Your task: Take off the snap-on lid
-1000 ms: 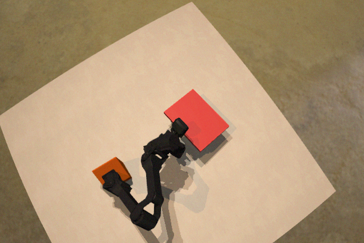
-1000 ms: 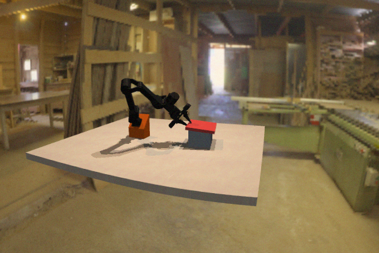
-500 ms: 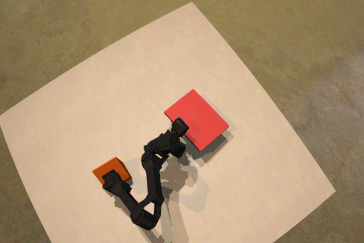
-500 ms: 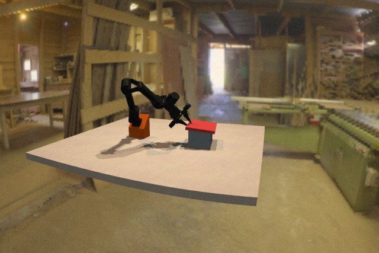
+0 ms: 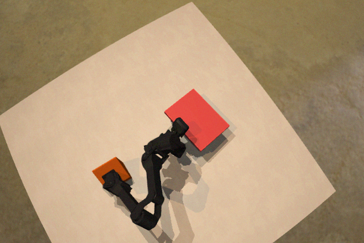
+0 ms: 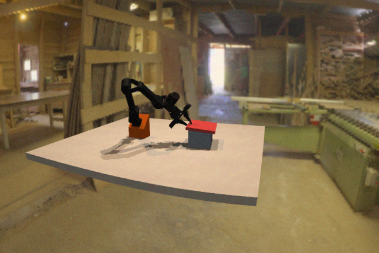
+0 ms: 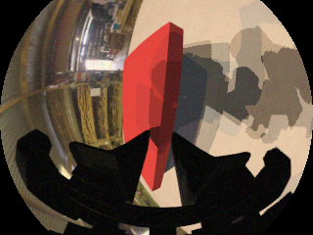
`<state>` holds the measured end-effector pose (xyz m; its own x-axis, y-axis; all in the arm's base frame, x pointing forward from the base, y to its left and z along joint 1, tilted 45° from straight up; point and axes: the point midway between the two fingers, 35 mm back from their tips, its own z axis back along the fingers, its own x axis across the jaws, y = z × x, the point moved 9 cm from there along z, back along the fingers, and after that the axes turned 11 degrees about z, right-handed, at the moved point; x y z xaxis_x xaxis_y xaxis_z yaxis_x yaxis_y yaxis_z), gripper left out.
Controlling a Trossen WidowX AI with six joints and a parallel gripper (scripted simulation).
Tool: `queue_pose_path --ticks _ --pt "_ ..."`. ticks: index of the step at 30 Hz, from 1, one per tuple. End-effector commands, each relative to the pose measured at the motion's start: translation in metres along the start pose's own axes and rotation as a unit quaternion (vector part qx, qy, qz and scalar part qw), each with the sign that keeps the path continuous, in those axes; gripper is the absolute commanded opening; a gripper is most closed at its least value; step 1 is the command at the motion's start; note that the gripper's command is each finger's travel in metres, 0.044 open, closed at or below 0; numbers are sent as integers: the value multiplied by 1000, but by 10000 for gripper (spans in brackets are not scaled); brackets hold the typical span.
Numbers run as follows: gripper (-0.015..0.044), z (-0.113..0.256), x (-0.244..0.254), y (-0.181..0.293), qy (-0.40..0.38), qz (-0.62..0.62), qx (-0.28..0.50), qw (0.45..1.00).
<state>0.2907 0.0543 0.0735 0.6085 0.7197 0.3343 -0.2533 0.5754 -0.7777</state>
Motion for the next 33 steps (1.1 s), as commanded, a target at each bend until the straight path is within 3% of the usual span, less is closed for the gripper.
queue_pose_path --ticks 1,33 --pt "0 -1 0 0 -1 1 0 1000" --pt "0 17 31 -6 0 1 1 1000"
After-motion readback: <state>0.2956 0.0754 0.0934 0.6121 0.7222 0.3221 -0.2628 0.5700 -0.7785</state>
